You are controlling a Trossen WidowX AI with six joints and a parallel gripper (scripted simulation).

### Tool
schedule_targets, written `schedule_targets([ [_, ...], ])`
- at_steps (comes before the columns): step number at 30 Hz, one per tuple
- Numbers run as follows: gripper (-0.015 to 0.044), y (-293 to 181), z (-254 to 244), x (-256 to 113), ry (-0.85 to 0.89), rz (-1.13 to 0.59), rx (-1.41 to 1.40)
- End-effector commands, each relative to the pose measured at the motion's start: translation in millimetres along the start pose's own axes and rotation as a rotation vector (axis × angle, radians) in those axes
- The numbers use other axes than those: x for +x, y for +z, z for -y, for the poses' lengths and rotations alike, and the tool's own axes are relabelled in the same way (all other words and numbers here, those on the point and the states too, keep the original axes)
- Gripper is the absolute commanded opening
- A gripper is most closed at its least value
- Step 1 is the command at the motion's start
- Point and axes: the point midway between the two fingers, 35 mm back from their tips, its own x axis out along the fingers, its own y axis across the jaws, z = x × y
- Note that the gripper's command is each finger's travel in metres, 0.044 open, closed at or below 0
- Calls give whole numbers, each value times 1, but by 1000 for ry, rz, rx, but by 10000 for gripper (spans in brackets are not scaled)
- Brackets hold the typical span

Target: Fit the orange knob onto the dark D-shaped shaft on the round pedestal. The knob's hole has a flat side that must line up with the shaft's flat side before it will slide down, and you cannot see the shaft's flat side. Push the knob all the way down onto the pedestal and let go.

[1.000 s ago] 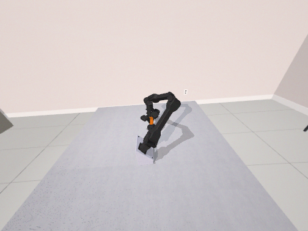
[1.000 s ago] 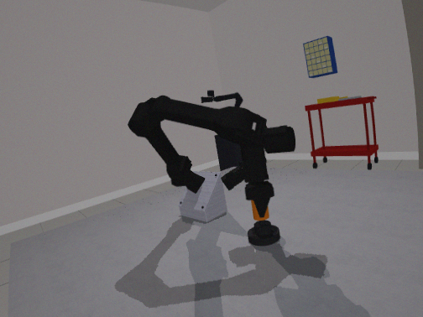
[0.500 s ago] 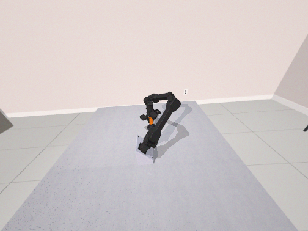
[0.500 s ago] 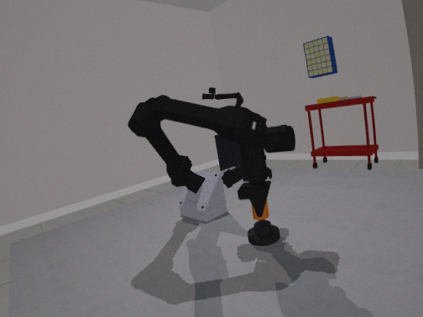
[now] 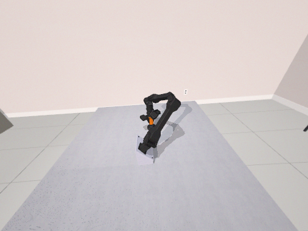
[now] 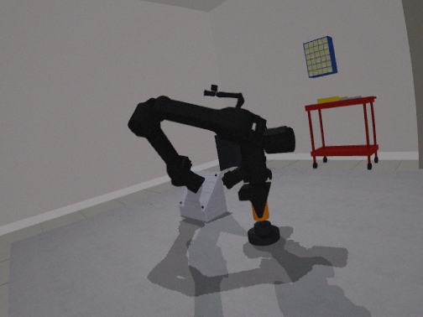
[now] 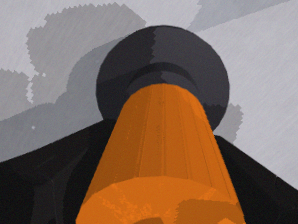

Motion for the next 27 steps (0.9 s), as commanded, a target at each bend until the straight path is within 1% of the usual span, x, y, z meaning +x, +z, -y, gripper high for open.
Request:
schedule_targets([
  [1,0,0,0,0,-1,0,-23],
  [27,0,0,0,0,-1,0,3],
])
